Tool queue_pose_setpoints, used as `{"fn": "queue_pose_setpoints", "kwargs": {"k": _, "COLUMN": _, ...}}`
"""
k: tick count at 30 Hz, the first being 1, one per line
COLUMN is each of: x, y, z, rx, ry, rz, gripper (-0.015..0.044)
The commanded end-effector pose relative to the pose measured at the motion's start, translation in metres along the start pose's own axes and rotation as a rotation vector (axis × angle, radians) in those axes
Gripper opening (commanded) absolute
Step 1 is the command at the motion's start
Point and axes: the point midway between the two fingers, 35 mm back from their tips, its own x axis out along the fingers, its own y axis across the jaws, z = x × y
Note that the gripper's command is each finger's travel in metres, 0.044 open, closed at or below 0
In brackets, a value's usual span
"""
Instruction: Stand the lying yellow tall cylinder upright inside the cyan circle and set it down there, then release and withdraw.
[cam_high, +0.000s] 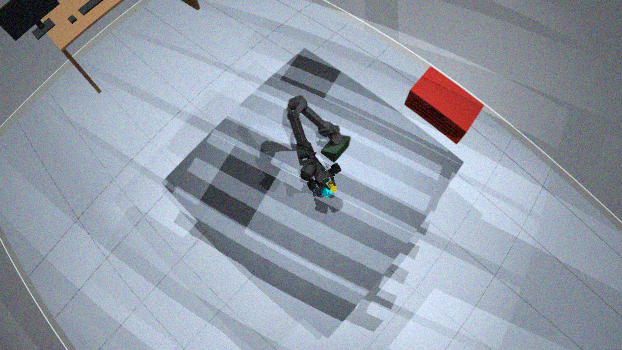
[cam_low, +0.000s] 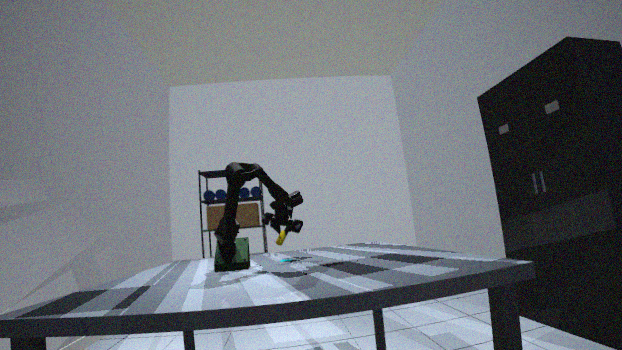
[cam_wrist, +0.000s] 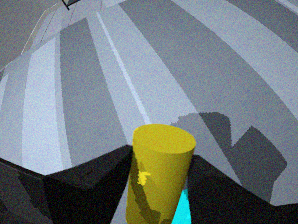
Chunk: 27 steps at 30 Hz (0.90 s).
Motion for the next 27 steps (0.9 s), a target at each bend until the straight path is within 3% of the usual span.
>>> {"fn": "queue_pose_setpoints", "kwargs": {"k": 1, "x": -0.0003, "y": 0.0014, "z": -0.0006, "rx": -0.009, "ry": -0.028, "rz": 0.006, "gripper": 0.0105}}
{"fn": "queue_pose_setpoints", "kwargs": {"k": 27, "x": -0.0063, "y": -0.0003, "z": -0.0017, "rx": -0.052, "ry": -0.221, "rz": -0.004, "gripper": 0.0105}}
